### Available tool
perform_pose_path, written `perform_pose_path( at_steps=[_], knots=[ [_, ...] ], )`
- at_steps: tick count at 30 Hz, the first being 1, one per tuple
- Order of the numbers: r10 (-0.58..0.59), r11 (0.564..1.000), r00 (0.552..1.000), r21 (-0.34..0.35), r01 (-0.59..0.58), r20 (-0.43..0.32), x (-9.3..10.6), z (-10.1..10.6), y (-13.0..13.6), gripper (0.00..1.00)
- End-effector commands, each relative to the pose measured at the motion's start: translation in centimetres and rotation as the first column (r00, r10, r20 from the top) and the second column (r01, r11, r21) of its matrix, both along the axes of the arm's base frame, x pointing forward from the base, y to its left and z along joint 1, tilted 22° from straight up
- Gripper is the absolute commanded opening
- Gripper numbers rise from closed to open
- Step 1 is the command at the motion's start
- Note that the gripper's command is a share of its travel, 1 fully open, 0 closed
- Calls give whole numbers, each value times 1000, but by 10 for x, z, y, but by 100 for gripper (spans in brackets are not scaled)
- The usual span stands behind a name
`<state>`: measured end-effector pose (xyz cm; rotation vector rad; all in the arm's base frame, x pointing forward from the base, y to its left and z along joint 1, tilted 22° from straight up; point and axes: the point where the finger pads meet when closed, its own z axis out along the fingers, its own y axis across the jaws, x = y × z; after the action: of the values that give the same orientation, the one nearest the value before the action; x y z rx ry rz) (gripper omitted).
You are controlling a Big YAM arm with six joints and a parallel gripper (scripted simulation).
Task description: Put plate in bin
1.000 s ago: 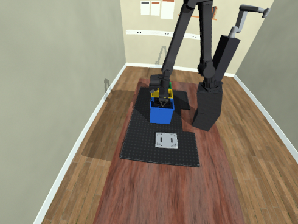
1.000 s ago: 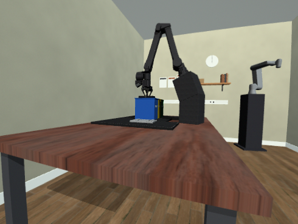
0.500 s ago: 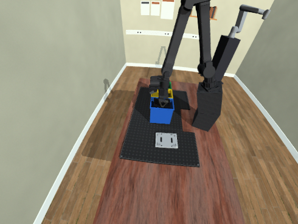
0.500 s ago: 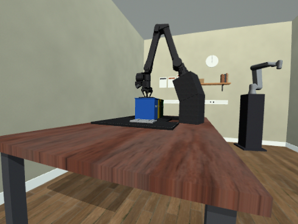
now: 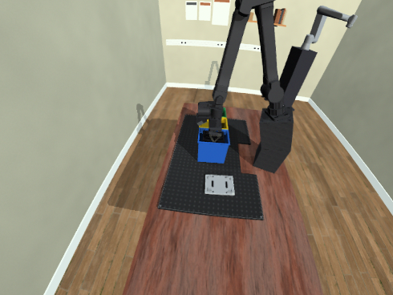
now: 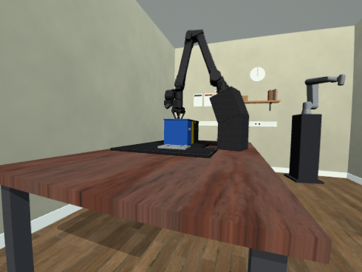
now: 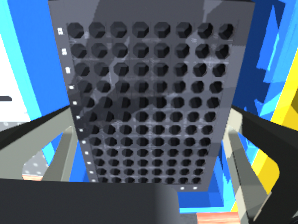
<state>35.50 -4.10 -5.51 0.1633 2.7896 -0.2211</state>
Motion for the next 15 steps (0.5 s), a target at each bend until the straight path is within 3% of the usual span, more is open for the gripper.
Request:
perform_pose_path(
  at_steps=[1,15],
  knots=[
    [-5,1000,1000,-2,5,23,11,2,-6,0],
    [-2,1000,1000,0,2,18,6,1,-2,0]
  ],
)
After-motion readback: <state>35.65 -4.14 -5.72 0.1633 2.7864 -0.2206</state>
